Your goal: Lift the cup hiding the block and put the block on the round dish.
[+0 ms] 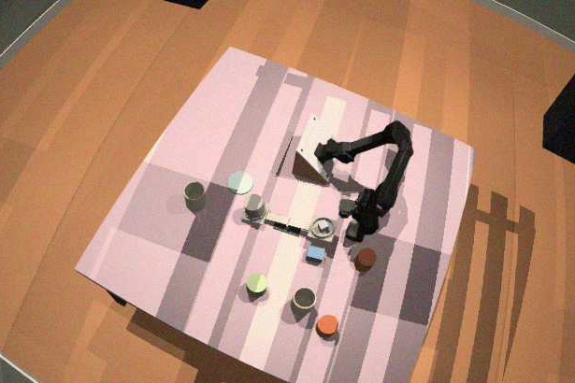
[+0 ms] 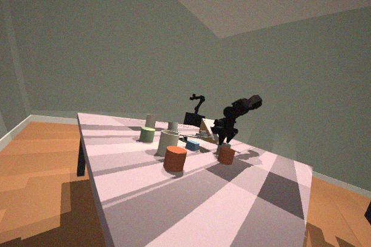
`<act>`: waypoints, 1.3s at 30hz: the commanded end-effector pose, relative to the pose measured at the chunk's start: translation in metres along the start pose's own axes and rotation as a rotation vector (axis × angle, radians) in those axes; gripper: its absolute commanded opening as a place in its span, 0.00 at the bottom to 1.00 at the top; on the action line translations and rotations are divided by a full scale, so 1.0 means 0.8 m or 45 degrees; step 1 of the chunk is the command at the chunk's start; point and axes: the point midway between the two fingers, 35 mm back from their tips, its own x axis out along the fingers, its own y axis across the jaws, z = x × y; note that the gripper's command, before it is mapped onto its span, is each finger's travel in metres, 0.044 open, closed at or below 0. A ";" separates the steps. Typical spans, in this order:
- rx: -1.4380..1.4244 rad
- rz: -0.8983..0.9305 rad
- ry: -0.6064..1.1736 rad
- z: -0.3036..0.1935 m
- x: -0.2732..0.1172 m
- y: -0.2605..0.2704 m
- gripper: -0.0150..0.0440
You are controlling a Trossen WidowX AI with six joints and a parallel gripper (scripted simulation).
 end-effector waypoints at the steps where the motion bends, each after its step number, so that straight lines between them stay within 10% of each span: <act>1: -0.015 0.021 0.011 -0.005 -0.030 0.001 1.00; 11: -0.165 0.094 -0.004 0.011 -0.046 0.019 0.69; 39: -0.960 0.021 -0.006 0.147 -0.096 0.073 0.69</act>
